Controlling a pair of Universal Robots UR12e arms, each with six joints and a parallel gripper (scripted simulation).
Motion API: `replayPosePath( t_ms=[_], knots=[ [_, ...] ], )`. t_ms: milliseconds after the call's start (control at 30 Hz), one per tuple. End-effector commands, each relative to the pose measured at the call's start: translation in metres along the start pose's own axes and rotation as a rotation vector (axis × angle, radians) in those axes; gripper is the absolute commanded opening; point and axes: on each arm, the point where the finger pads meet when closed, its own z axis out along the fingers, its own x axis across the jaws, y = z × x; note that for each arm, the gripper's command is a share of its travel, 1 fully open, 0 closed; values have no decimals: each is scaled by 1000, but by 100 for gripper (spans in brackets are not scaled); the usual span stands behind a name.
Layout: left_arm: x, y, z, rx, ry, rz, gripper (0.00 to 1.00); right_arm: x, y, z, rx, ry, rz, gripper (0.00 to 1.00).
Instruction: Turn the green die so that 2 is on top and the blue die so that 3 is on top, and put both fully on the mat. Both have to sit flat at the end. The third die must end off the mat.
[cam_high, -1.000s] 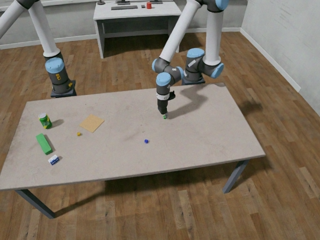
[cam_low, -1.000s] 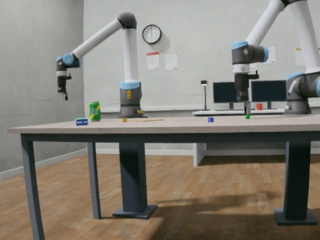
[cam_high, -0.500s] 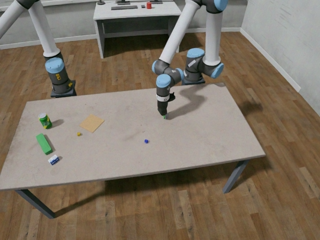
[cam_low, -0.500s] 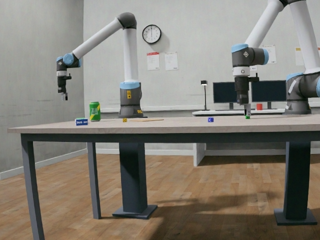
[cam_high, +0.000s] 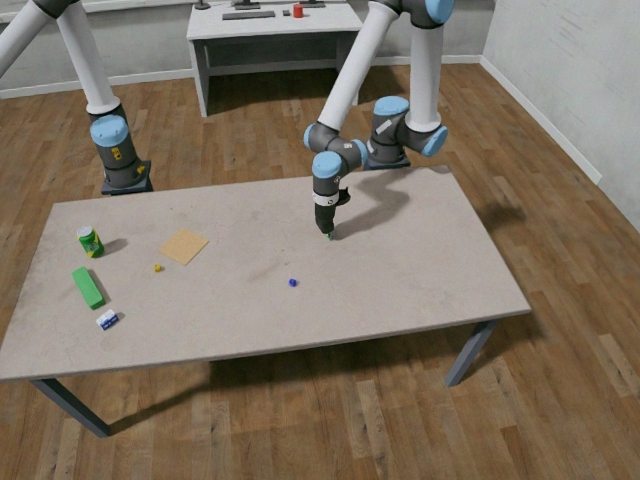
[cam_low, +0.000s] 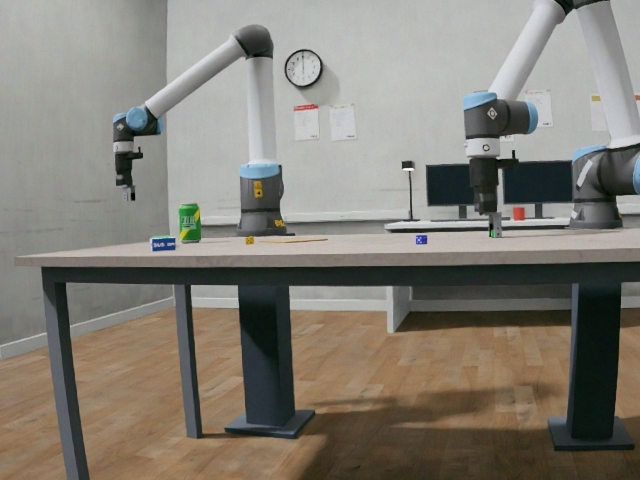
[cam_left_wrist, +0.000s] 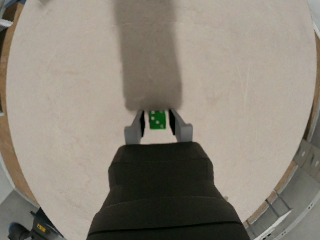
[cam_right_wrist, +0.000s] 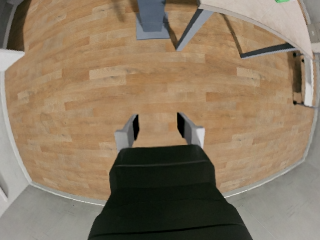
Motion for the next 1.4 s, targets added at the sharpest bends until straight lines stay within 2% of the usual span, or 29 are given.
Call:
replayPosePath(
  t_ms=[0,533,567,1367],
  knots=[
    [0,1,-1,-2,1,0,70,0,1,-1,-2,0,0,100],
    [0,1,-1,-2,1,0,70,0,1,-1,-2,0,0,100],
    [0,1,-1,-2,1,0,40,0,1,-1,-2,0,0,100],
    [0,1,-1,-2,1,0,40,0,1,-1,-2,0,0,100]
  ],
)
